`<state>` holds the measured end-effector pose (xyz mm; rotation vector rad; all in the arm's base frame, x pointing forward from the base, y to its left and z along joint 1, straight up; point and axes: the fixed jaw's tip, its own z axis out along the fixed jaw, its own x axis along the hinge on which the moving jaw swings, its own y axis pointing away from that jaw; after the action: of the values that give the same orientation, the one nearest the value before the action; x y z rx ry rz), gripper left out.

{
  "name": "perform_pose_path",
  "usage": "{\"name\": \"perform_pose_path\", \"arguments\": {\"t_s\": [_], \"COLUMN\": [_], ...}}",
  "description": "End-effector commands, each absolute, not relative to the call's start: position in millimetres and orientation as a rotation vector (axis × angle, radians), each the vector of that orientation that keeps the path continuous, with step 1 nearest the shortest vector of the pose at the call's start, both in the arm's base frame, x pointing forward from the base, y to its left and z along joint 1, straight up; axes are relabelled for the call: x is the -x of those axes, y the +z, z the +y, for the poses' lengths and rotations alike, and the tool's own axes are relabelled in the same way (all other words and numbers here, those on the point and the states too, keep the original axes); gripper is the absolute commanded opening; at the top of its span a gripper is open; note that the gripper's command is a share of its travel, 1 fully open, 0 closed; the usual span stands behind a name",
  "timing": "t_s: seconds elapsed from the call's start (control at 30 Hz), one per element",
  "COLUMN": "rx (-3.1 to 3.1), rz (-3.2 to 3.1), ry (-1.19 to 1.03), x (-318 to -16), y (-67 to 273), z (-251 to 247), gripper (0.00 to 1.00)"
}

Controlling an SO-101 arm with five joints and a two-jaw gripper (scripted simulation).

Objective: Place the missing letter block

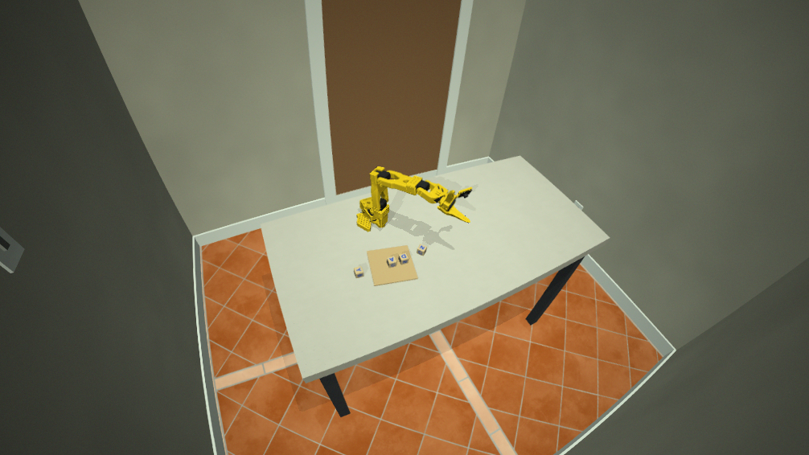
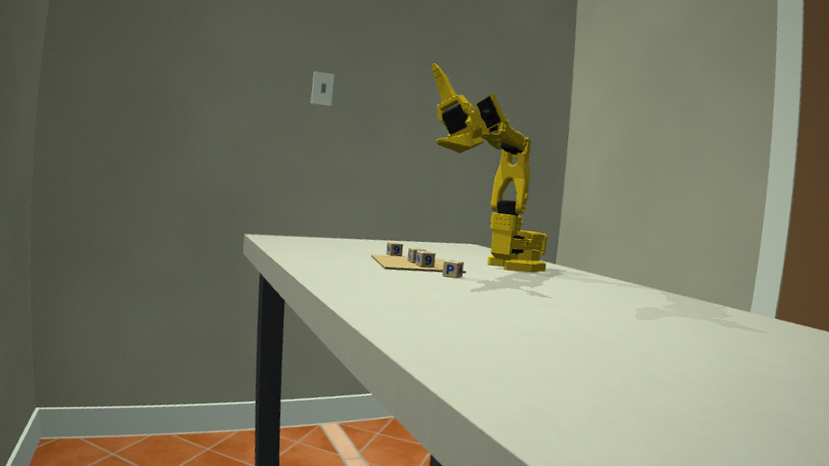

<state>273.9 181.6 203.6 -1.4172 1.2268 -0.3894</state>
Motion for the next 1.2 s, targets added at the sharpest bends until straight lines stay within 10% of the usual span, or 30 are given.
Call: {"name": "perform_pose_path", "arguments": {"t_s": [0.0, 1.17], "rx": [1.271, 1.111], "rz": [1.101, 0.963], "ry": [-0.424, -0.457], "x": [-263.7, -233.9], "y": [258.4, 315.2], "z": [175.0, 155.6], "gripper": [1.00, 1.00]}}
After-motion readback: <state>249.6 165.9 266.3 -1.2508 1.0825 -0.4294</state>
